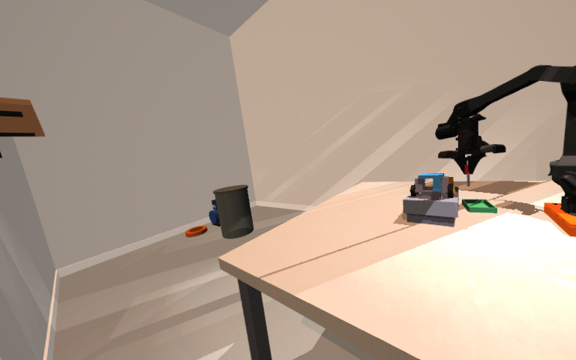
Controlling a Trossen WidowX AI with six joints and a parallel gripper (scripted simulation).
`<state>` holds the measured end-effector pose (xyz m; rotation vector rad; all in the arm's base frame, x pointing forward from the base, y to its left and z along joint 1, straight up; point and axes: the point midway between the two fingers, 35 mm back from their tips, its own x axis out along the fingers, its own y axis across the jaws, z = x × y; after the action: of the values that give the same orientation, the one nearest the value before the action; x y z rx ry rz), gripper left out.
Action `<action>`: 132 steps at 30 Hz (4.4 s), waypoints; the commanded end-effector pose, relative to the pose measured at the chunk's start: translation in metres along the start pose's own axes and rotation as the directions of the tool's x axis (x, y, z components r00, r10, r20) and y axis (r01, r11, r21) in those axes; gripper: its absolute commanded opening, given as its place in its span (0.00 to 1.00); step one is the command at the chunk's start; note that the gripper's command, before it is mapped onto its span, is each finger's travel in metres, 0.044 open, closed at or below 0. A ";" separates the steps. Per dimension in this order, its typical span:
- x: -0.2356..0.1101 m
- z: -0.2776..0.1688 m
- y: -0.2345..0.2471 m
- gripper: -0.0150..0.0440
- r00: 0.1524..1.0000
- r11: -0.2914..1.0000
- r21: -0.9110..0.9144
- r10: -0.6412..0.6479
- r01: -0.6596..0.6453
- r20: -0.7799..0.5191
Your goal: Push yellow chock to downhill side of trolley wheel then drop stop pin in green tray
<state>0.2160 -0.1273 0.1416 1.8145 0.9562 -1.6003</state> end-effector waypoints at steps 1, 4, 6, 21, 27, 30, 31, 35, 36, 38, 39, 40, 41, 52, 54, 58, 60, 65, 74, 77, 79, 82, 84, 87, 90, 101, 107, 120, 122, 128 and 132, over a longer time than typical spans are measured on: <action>0.000 -0.001 -0.002 0.25 1.000 0.995 0.103 0.015 -0.017 0.022; 0.000 -0.002 -0.002 0.25 0.999 0.981 0.190 0.023 -0.030 0.039; 0.000 -0.002 -0.002 0.25 0.998 0.968 0.247 0.029 -0.040 0.049; -0.001 -0.005 -0.003 0.25 0.989 0.764 0.630 0.078 -0.140 0.126; -0.001 -0.005 -0.003 0.25 0.987 0.714 0.682 0.087 -0.158 0.137; -0.001 -0.005 -0.003 0.25 0.987 0.714 0.682 0.087 -0.158 0.137; -0.001 -0.005 -0.004 0.25 0.987 0.712 0.684 0.087 -0.158 0.138; 0.006 0.000 -0.010 0.25 0.986 0.690 0.705 0.087 -0.164 0.145; 0.008 0.002 -0.012 0.25 0.985 0.683 0.712 0.087 -0.167 0.147; 0.012 0.005 -0.017 0.25 0.985 0.671 0.722 0.087 -0.170 0.151; 0.014 0.007 -0.019 0.25 0.985 0.666 0.726 0.087 -0.171 0.152; 0.016 0.008 -0.021 0.25 0.984 0.662 0.729 0.087 -0.172 0.154; 0.018 0.010 -0.022 0.25 0.984 0.659 0.732 0.087 -0.173 0.155; 0.030 0.014 -0.020 0.25 0.963 0.647 0.714 0.146 -0.267 0.227; 0.035 0.016 -0.018 0.25 0.954 0.642 0.707 0.167 -0.296 0.249; 0.048 0.023 -0.012 0.25 0.942 0.634 0.698 0.192 -0.333 0.275; 0.054 0.026 -0.009 0.25 0.940 0.633 0.696 0.197 -0.339 0.279; 0.067 0.035 -0.003 0.25 0.939 0.632 0.695 0.198 -0.342 0.281; 0.077 0.041 0.001 0.34 0.939 0.632 0.695 0.199 -0.342 0.282; 0.077 0.040 0.000 0.48 0.939 0.632 0.695 0.199 -0.342 0.281; 0.078 0.039 -0.001 0.57 0.939 0.632 0.695 0.198 -0.342 0.281; 0.079 0.037 -0.002 0.58 0.939 0.632 0.695 0.198 -0.342 0.281; 0.079 0.036 -0.003 0.58 0.939 0.632 0.695 0.198 -0.342 0.281; 0.080 0.035 -0.004 0.58 0.939 0.632 0.695 0.198 -0.342 0.281; 0.081 0.033 -0.005 0.58 0.939 0.632 0.695 0.198 -0.341 0.281; 0.085 0.029 -0.008 0.58 0.939 0.633 0.696 0.198 -0.341 0.280; 0.087 0.026 -0.010 0.58 0.939 0.633 0.696 0.198 -0.340 0.280; 0.092 0.021 -0.014 0.58 0.940 0.633 0.696 0.197 -0.340 0.280; 0.093 0.021 -0.014 0.58 0.940 0.633 0.696 0.197 -0.340 0.280; 0.095 0.019 -0.016 0.58 0.940 0.633 0.696 0.197 -0.340 0.279; 0.096 0.018 -0.017 0.58 0.940 0.633 0.696 0.197 -0.339 0.279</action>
<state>0.1975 -0.1170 0.0465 2.1213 -0.1250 -2.0652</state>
